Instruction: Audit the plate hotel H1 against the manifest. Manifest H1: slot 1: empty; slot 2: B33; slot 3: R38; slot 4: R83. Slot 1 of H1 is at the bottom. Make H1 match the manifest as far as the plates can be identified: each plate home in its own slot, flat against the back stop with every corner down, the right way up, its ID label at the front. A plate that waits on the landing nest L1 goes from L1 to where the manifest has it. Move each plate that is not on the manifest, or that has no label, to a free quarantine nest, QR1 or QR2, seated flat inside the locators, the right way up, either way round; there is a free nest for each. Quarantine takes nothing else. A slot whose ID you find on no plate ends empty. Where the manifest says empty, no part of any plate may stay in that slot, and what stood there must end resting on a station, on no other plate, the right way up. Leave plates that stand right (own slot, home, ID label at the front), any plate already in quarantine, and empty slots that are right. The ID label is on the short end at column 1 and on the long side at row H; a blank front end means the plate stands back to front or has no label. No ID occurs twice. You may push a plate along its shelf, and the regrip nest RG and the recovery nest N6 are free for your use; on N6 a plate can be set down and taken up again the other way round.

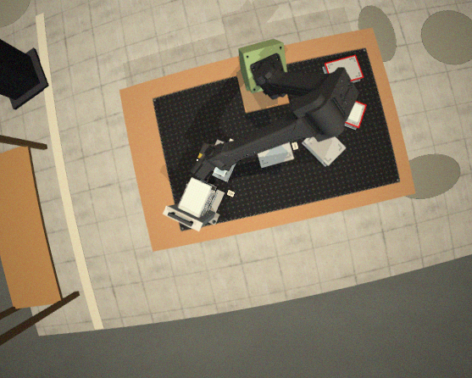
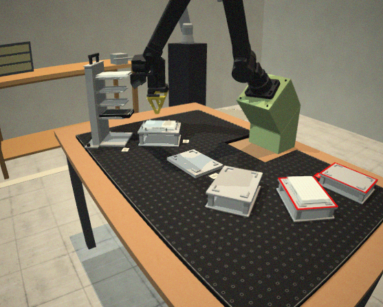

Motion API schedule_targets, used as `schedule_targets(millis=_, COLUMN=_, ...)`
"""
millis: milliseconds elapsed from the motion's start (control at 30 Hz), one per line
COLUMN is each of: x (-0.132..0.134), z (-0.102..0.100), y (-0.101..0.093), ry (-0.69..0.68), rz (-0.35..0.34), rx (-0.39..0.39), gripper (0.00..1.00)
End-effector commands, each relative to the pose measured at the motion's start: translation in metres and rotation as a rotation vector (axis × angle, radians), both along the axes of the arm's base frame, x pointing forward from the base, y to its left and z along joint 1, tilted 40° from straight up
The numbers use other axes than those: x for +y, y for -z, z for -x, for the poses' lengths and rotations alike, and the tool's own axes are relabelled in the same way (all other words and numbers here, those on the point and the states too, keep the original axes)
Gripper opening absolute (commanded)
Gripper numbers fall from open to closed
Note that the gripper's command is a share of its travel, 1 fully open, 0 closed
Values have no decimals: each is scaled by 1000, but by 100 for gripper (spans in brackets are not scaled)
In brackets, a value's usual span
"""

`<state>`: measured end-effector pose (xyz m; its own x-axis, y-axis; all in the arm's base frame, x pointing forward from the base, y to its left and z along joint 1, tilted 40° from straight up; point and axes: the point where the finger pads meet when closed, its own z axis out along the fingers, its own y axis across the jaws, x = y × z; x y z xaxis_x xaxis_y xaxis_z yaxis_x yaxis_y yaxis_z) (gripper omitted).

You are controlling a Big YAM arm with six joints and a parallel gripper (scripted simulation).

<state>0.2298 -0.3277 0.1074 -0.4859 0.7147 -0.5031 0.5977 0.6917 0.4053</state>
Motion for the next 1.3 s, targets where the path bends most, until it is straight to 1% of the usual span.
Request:
schedule_targets(millis=0, x=2, z=-7, y=6, ry=4, rz=-9, rx=-2, gripper=100)
schedule_targets(millis=267, x=1, z=-13, y=15, ry=4, rz=-9, rx=-2, gripper=100)
schedule_targets(millis=367, x=1, z=-14, y=12, ry=3, rz=0, rx=-6, gripper=100)
schedule_targets(millis=433, x=1, z=-16, y=18, ry=4, rz=-9, rx=-2, gripper=100)
schedule_targets(millis=833, x=-1, z=-26, y=30, ry=4, rz=-9, rx=-2, gripper=100)
schedule_targets(millis=900, x=-1, z=-26, y=30, ry=4, rz=-9, rx=-2, gripper=100)
schedule_targets(millis=933, x=-1, z=-27, y=27, ry=3, rz=0, rx=-7, gripper=100)
schedule_targets(millis=967, x=-1, z=-28, y=32, ry=4, rz=-9, rx=-2, gripper=100)
schedule_targets(millis=1267, x=-2, z=-35, y=42, ry=4, rz=-10, rx=-2, gripper=100)
